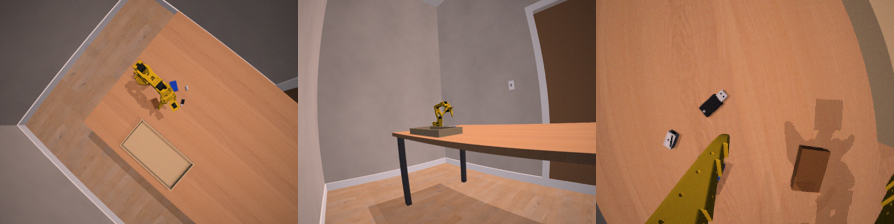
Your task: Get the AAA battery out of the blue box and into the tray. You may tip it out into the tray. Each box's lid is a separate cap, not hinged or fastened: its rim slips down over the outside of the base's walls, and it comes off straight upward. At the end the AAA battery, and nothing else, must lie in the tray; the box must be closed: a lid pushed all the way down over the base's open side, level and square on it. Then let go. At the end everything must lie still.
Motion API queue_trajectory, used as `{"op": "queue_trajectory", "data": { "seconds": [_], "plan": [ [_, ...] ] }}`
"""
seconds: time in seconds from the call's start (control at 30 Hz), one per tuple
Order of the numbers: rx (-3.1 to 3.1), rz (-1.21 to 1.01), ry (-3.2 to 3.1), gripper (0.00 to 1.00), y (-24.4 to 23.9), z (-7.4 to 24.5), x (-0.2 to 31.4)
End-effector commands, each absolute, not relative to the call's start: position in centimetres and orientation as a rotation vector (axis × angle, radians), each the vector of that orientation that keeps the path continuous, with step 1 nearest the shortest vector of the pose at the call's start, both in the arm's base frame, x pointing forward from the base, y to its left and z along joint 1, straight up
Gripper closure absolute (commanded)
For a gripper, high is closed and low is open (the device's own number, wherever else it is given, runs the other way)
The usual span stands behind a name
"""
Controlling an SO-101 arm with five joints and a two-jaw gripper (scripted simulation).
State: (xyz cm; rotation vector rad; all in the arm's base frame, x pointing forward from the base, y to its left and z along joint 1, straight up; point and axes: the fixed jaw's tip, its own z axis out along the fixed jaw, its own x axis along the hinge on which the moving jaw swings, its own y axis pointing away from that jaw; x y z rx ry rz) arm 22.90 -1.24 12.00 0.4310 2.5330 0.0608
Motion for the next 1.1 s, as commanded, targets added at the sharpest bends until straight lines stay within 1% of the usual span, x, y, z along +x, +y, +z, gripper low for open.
{"op": "queue_trajectory", "data": {
  "seconds": [0.0, 0.07, 0.13, 0.27, 0.6, 1.07],
  "plan": [
    [0.554, 0.158, 2.608, 0.45, 1.5, 11.6, 22.9],
    [0.610, 0.179, 2.665, 0.48, 2.6, 10.8, 22.4],
    [0.610, 0.179, 2.665, 0.48, 2.6, 10.8, 22.4],
    [0.719, 0.188, 2.767, 0.55, 4.6, 9.5, 21.3],
    [0.932, 0.088, 2.924, 0.66, 7.7, 7.4, 18.5],
    [1.021, 0.002, 2.970, 0.71, 8.7, 6.6, 17.2]
  ]
}}
